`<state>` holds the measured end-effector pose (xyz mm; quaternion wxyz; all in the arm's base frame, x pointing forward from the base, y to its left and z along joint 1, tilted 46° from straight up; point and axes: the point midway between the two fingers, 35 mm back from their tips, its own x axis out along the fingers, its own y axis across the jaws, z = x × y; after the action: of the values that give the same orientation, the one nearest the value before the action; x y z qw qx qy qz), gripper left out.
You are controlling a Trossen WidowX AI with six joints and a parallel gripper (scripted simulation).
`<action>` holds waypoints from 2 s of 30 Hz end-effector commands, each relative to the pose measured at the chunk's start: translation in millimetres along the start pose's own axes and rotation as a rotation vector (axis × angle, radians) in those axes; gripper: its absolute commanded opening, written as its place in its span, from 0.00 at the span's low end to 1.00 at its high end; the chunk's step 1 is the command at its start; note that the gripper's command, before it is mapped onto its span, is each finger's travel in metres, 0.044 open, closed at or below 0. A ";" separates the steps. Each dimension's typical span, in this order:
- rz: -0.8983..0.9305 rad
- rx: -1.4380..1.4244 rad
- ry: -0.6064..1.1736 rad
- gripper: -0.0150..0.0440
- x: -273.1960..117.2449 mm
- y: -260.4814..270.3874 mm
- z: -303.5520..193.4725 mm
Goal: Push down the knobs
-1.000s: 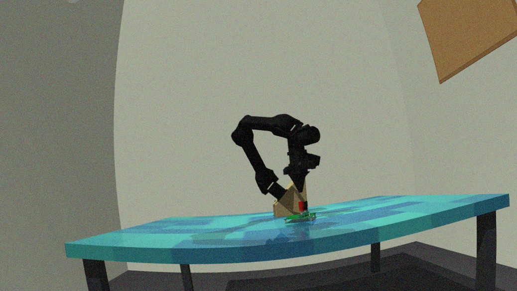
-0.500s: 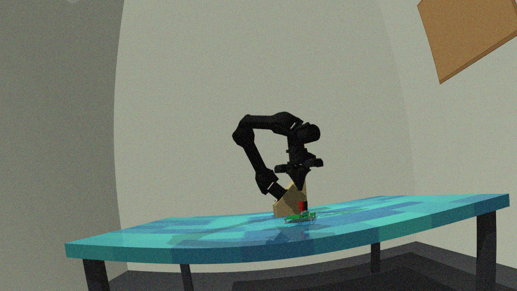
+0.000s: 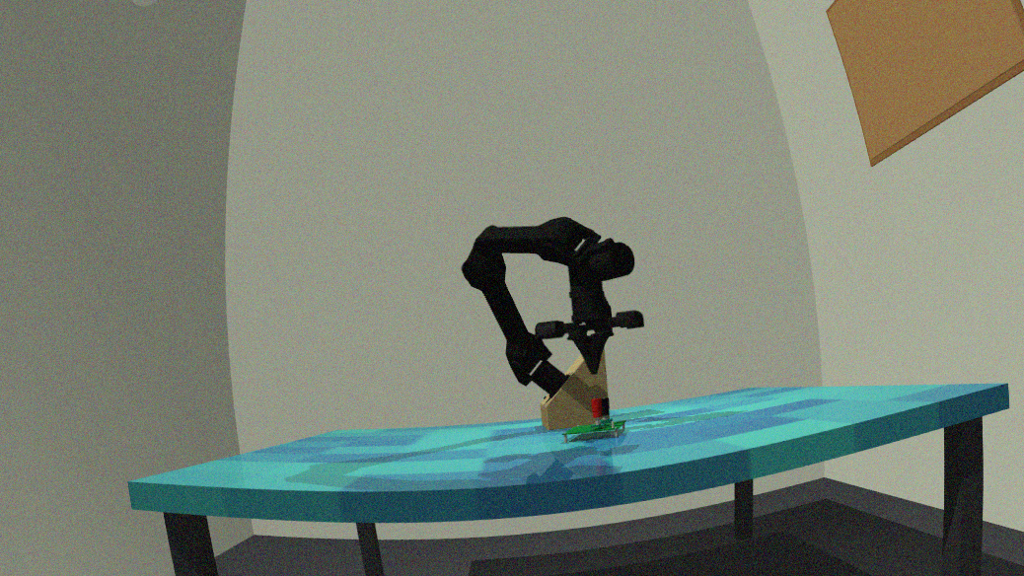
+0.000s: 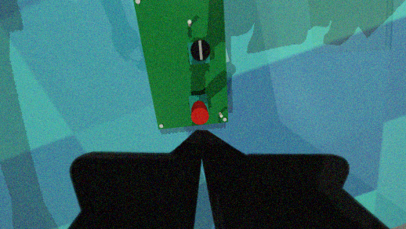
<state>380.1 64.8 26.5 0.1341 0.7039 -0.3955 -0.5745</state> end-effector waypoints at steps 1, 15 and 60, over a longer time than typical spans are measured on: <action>-0.003 -0.035 -0.002 0.25 -1.1 -0.5 -0.7; -0.002 -0.034 -0.001 0.25 24.2 -0.5 -1.0; -0.001 -0.034 -0.001 0.25 45.8 -0.2 -0.9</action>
<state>382.7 33.4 -4.5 0.1426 0.7023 -0.3860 -0.5809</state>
